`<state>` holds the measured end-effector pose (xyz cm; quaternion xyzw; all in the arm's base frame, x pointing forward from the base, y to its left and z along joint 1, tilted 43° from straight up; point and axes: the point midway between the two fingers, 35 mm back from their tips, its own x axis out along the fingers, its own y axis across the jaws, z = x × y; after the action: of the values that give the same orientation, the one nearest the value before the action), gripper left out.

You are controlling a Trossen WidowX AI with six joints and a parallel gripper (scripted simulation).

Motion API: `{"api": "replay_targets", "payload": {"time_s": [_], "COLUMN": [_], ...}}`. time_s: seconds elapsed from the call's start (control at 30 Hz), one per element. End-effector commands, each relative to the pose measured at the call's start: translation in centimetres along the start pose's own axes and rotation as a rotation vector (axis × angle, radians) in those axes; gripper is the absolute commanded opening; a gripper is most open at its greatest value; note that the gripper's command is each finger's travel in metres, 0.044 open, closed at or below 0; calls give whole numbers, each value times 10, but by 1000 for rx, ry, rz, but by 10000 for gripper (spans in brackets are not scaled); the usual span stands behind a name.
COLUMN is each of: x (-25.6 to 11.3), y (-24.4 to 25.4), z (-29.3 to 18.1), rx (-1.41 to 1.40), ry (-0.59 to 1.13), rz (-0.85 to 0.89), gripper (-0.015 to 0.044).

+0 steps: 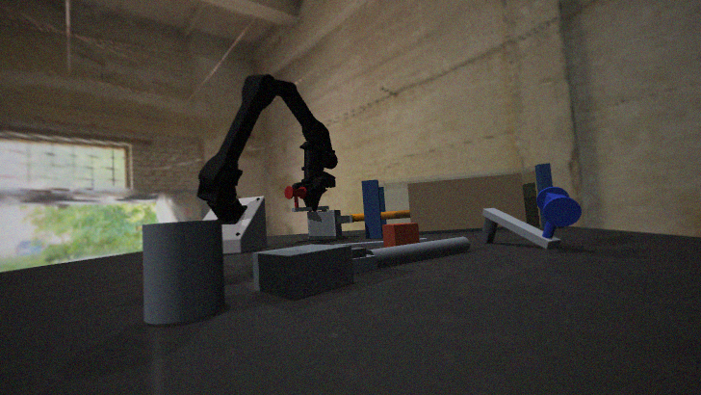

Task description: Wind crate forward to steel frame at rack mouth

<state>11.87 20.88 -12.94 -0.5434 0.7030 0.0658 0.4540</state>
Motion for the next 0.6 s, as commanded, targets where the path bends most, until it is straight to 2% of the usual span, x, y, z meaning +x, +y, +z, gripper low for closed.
{"api": "replay_targets", "payload": {"time_s": [0.0,0.57], "x": [3,7], "y": [-1,1], "z": [1,-1], "rx": [-20,20], "ry": [-1,-2], "rz": [-4,-1], "gripper": [0,0]}}
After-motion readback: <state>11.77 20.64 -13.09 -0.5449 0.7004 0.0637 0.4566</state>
